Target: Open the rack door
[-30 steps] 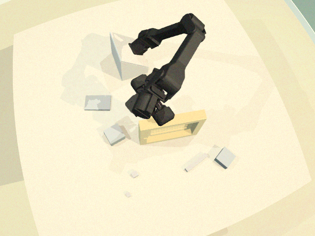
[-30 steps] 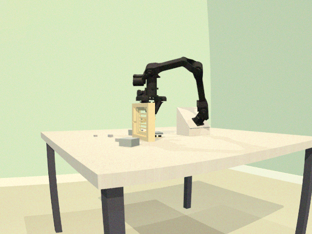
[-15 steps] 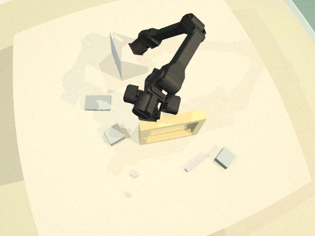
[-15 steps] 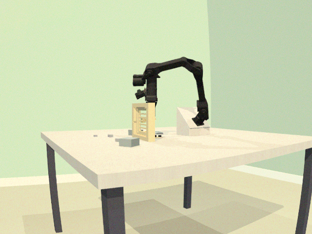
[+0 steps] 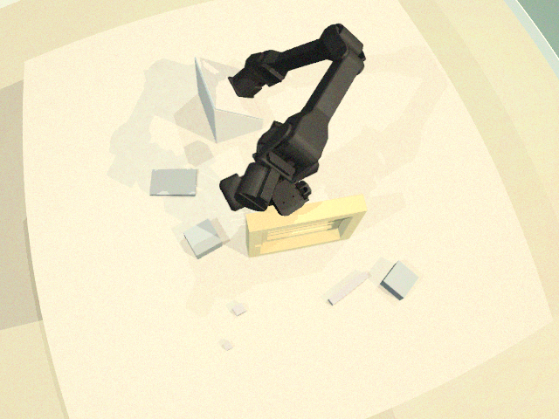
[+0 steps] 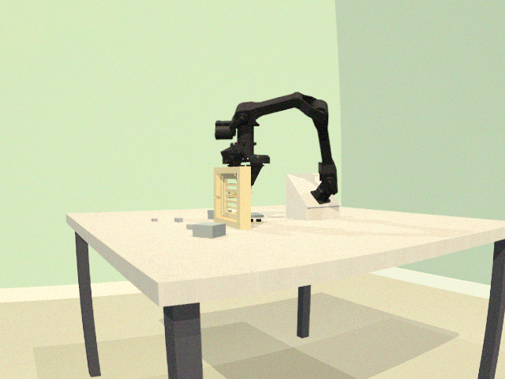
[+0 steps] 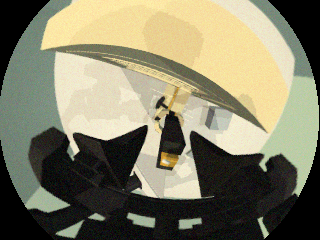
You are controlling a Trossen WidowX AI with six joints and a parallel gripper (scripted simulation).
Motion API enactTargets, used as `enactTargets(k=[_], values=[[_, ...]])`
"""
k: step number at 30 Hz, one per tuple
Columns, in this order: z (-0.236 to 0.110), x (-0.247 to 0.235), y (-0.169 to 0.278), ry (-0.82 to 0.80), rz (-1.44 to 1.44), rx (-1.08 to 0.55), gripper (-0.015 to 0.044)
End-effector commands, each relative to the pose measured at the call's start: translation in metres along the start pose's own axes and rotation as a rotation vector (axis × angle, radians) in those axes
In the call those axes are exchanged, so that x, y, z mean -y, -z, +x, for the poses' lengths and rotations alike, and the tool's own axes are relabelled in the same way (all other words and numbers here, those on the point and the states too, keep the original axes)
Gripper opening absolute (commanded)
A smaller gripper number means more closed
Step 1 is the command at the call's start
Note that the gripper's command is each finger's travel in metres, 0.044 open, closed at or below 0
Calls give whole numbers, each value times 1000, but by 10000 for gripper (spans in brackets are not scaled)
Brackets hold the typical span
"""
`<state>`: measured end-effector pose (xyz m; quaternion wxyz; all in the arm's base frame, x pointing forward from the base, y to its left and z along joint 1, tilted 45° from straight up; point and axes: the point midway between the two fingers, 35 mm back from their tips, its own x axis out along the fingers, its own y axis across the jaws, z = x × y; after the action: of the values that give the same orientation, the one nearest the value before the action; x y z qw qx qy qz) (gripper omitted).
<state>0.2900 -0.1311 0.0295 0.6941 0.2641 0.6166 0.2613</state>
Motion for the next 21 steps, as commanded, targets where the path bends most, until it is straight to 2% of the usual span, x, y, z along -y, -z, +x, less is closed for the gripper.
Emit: enactTargets(k=[1,21], values=[[0,0,0,-1,-192,3,292],[0,0,0,0,-1183,3,292]])
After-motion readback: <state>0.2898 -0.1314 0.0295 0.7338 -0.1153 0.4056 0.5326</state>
